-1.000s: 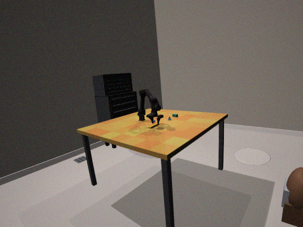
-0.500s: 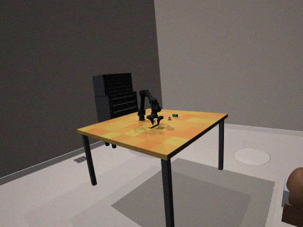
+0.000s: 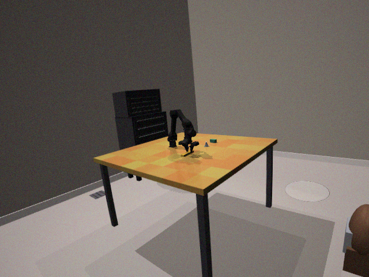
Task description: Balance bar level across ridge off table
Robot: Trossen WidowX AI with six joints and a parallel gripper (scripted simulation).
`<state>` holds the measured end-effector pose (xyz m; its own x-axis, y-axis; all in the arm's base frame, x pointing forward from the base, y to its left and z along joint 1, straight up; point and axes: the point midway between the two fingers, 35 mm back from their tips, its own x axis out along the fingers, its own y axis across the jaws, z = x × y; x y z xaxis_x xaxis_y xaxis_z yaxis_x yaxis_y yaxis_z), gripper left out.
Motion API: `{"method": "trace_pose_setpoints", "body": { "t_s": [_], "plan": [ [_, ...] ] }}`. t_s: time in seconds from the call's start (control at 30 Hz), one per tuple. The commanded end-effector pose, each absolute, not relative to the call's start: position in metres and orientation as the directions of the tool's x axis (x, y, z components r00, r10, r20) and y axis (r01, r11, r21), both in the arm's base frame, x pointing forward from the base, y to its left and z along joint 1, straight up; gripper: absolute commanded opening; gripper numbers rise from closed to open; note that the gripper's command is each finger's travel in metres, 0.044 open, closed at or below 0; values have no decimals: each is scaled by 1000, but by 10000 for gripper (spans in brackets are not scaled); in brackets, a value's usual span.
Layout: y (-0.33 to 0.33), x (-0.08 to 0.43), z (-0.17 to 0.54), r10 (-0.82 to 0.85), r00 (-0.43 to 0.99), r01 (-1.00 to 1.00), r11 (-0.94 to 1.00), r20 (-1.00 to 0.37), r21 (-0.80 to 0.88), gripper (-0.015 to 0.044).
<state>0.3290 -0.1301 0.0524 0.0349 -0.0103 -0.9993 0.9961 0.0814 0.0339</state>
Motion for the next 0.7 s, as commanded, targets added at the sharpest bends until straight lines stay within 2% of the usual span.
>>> {"method": "trace_pose_setpoints", "body": {
  "t_s": [0.0, 0.13, 0.23, 0.27, 0.67],
  "plan": [
    [-130, 329, 52, -10, 35, 996, 81, -999, 34, 111],
    [-130, 329, 52, -10, 35, 996, 81, -999, 34, 85],
    [-130, 330, 56, -10, 35, 996, 81, -999, 34, 6],
    [-130, 330, 59, -11, 35, 996, 81, -999, 34, 0],
    [-131, 331, 90, -12, 35, 996, 79, -999, 34, 0]
  ]
}}
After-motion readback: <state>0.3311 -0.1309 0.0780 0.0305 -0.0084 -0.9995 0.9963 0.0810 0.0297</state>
